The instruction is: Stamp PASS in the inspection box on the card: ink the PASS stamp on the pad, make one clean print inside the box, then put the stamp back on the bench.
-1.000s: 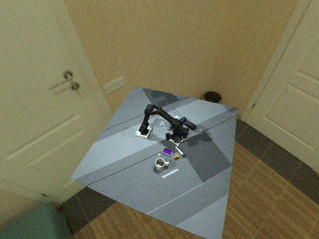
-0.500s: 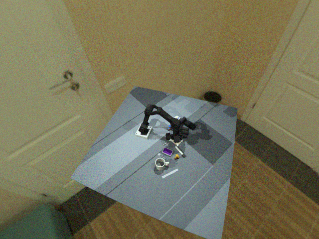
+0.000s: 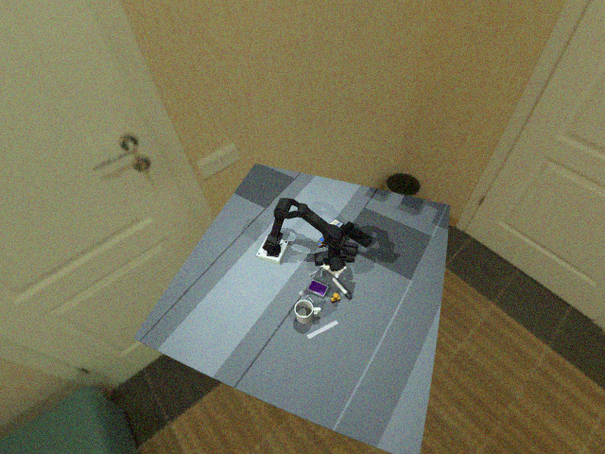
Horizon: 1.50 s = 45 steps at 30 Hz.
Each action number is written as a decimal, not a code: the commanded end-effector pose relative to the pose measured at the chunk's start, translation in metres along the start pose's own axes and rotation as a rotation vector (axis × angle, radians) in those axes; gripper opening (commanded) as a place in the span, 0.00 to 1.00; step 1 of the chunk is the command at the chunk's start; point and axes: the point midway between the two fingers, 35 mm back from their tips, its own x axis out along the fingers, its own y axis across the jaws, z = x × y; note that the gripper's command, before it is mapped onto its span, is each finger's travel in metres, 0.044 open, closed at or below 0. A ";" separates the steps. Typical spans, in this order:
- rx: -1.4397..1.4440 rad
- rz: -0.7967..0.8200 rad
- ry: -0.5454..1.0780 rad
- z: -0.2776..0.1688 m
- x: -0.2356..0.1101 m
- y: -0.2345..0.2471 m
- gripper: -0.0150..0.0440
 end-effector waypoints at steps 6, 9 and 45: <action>0.006 0.001 0.004 -0.001 0.003 0.001 0.25; 0.006 0.001 0.004 -0.001 0.003 0.001 0.25; 0.006 0.001 0.004 0.000 -0.015 0.001 0.25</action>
